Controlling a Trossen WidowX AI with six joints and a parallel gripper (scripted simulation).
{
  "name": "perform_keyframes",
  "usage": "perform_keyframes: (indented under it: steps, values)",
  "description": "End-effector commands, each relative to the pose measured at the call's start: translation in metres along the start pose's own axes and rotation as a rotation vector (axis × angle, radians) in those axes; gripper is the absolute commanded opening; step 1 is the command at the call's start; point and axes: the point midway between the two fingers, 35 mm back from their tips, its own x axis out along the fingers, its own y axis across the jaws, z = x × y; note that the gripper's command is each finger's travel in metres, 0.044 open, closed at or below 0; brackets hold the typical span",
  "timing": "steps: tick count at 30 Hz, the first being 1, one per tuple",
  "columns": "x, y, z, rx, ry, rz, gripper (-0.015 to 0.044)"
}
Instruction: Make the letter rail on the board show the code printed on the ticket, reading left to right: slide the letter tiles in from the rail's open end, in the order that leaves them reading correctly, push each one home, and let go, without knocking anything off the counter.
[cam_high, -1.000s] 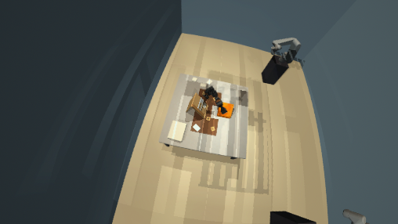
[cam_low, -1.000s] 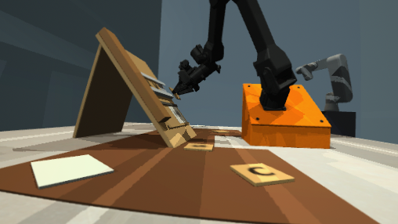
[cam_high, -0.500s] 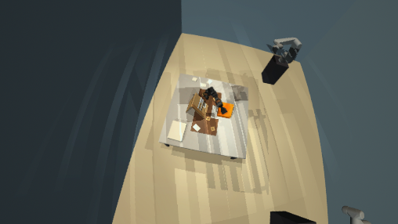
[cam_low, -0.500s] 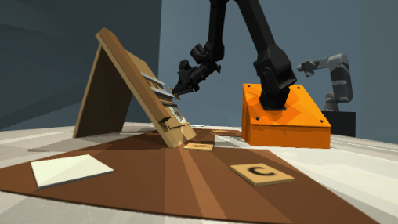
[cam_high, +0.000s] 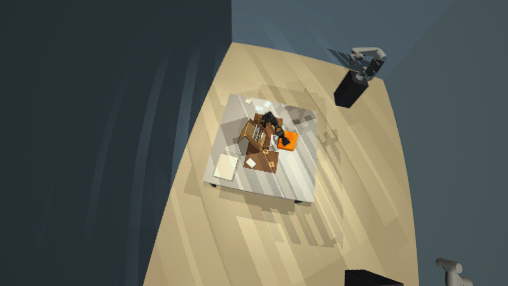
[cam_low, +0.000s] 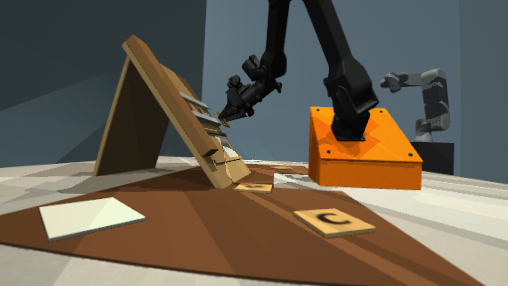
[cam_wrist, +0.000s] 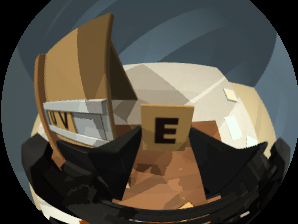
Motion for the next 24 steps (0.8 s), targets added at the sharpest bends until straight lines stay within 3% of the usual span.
perform_keyframes:
  steps: [1, 24]
  values:
    - [0.0, 0.003, -0.002, 0.009, 0.003, -0.003, 0.0]
    - [0.0, 0.015, -0.002, 0.01, 0.004, -0.003, 0.0]
